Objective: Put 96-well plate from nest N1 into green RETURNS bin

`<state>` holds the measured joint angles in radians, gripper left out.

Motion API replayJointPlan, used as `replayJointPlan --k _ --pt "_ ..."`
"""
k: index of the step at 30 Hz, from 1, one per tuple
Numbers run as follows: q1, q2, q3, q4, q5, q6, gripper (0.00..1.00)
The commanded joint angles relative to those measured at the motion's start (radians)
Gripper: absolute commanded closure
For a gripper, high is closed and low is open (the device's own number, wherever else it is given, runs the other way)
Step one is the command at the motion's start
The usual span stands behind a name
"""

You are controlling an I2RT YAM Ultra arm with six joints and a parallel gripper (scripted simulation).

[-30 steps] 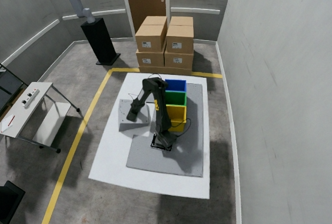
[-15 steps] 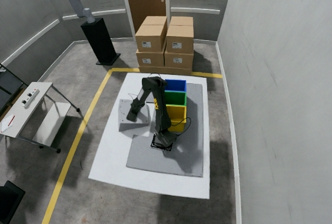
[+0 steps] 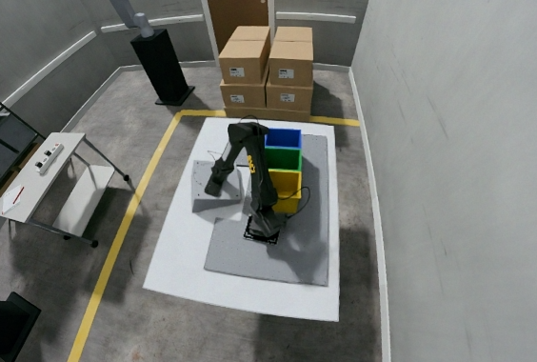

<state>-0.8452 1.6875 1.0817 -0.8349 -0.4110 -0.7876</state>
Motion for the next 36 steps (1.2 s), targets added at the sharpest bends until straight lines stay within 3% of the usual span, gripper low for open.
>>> replayJointPlan --k 1,36 --pt "-0.032 -0.044 0.044 -0.047 -0.013 -0.024 1.00" --pt "-0.104 -0.098 0.178 -0.268 -0.021 -0.103 1.00"
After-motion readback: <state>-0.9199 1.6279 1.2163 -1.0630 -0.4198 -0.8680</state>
